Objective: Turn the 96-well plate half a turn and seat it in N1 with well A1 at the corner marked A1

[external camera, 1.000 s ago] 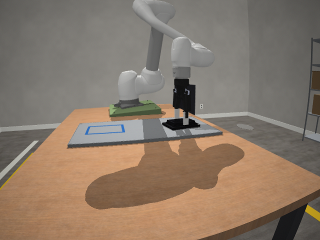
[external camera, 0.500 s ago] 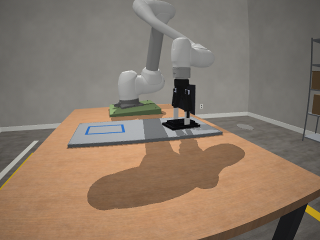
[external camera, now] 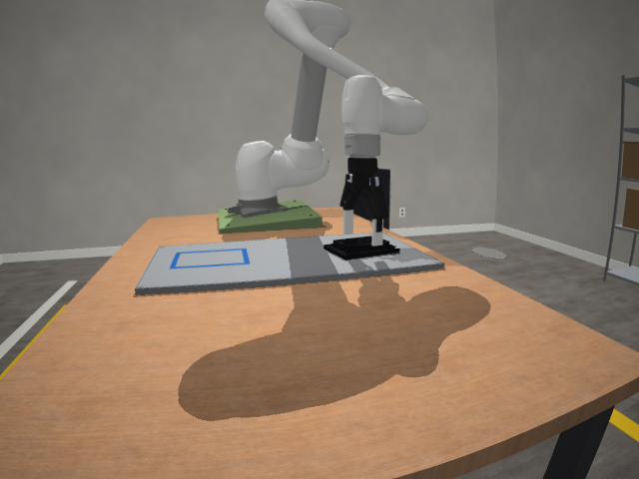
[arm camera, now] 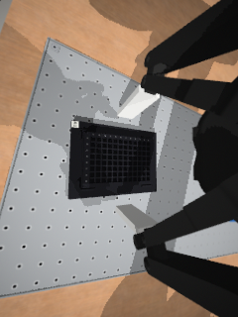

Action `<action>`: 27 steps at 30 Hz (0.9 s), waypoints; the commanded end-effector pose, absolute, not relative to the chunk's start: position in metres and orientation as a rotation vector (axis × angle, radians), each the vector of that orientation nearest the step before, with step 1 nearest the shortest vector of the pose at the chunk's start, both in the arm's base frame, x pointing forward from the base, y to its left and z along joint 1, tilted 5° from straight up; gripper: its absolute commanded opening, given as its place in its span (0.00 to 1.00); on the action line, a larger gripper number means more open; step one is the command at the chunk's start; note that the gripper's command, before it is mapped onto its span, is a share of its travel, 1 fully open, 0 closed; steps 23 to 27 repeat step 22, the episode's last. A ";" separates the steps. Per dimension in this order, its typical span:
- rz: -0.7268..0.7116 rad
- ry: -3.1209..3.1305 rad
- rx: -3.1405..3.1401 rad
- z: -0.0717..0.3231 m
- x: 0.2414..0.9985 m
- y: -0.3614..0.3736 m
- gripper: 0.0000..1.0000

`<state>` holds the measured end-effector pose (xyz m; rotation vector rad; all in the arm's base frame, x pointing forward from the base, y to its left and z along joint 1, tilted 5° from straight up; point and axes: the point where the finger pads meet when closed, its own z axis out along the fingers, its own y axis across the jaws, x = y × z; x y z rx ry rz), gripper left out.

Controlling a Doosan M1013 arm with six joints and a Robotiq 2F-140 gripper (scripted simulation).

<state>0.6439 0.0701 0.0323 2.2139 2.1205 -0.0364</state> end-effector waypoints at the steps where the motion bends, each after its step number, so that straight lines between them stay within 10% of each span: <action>1: -0.036 2.121 2.214 0.032 0.644 0.070 1.00; 27: -0.036 2.121 2.214 0.067 0.643 0.073 1.00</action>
